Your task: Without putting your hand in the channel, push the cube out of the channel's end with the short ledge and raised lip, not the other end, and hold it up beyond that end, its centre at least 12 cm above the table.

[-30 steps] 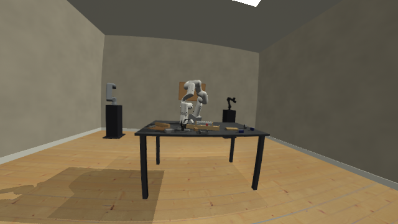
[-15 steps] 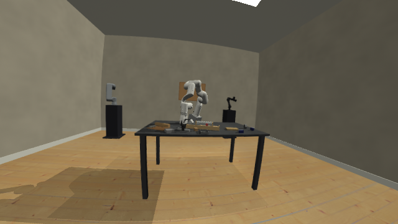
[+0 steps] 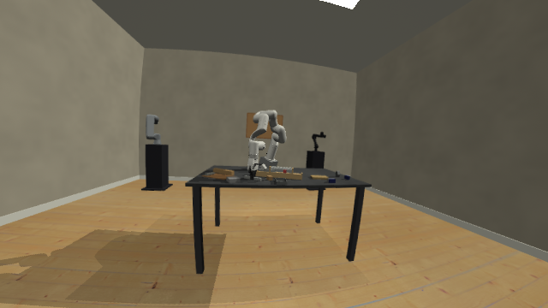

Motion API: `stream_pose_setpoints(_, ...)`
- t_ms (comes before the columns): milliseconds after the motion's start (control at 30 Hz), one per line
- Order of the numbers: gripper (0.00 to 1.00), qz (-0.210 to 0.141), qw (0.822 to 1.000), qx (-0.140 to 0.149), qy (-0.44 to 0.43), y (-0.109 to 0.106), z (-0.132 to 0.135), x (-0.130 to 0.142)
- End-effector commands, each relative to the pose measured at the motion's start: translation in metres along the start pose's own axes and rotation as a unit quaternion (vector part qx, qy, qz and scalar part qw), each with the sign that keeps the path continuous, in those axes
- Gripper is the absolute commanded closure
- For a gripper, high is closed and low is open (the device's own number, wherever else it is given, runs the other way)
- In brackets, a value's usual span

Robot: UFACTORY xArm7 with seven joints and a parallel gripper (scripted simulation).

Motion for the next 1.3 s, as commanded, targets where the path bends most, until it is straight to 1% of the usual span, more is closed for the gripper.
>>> stream_pose_setpoints(0,1.00,0.000,1.000,0.002,0.000,-0.001,0.001,0.000)
stream_pose_setpoints(133,1.00,0.000,1.000,0.002,0.000,-0.001,0.001,0.000)
stream_pose_setpoints(233,1.00,0.000,1.000,0.002,0.000,-0.010,0.001,0.000)
stream_pose_setpoints(300,1.00,0.000,1.000,0.002,0.000,-0.010,0.001,0.000)
stream_pose_setpoints(400,1.00,0.000,1.000,0.002,0.000,-0.035,0.001,0.000)
stream_pose_setpoints(567,1.00,0.000,1.000,0.002,0.000,-0.092,0.001,0.000)
stream_pose_setpoints(667,1.00,0.000,1.000,0.002,0.000,-0.113,0.001,0.000)
stream_pose_setpoints(733,1.00,0.000,1.000,0.002,0.000,-0.117,0.001,0.000)
stream_pose_setpoints(1167,1.00,0.000,1.000,0.002,0.000,-0.117,0.001,0.000)
stream_pose_setpoints(1267,1.00,0.003,1.000,0.003,-0.014,-0.119,-0.010,0.013)
Point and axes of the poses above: the point where the finger pads meet when closed, its own y axis out along the fingers, its own z axis across the jaws, x = y × z, the point moved 9 cm from there along -y, back along the fingers, and after that the axes turned 2 degrees about y, right-handed, at the moved point
